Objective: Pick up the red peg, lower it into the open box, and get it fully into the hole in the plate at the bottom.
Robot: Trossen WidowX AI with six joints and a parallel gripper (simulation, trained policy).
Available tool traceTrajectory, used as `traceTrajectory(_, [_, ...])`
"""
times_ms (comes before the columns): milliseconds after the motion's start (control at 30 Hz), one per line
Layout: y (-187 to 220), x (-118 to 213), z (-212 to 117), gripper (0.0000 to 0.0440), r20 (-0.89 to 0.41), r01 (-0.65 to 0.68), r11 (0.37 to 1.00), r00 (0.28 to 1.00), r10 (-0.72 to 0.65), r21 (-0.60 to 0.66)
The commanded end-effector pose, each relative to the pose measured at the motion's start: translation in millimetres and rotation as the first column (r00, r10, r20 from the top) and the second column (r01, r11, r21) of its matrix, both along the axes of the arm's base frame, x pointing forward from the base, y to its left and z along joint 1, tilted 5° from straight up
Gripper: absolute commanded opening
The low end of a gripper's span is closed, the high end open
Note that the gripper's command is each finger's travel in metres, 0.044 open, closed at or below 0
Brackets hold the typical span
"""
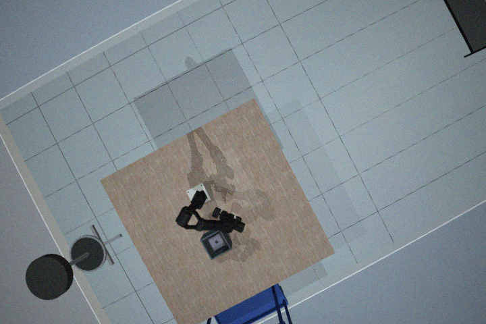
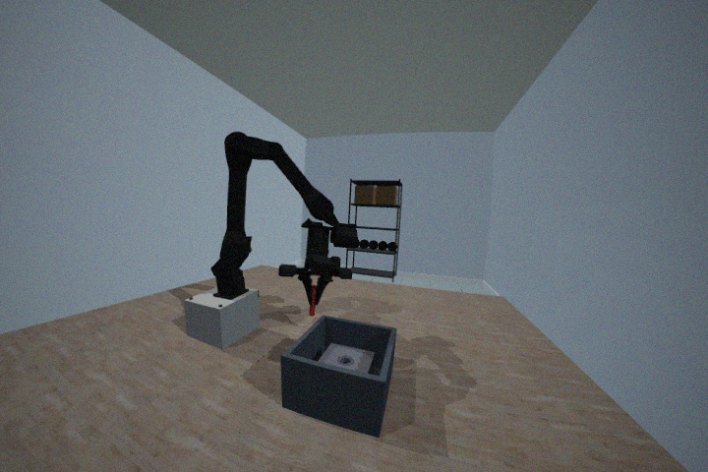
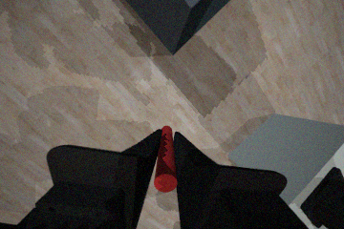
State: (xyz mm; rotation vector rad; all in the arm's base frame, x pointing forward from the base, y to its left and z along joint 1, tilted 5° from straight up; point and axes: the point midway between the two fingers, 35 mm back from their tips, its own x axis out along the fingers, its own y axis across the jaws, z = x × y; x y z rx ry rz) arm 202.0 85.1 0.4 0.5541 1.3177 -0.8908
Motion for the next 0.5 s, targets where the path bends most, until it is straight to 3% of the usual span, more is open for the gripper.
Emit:
traceTrajectory(0, [-4.5, 9.5, 14.2, 0.0000, 0.024, -0.034, 0.999, 0.999, 0.035, -0.018])
traceTrajectory(467, [-23.7, 47.8, 61.6, 0.0000, 0.076, -0.108, 0.993, 0.991, 0.112, -0.055])
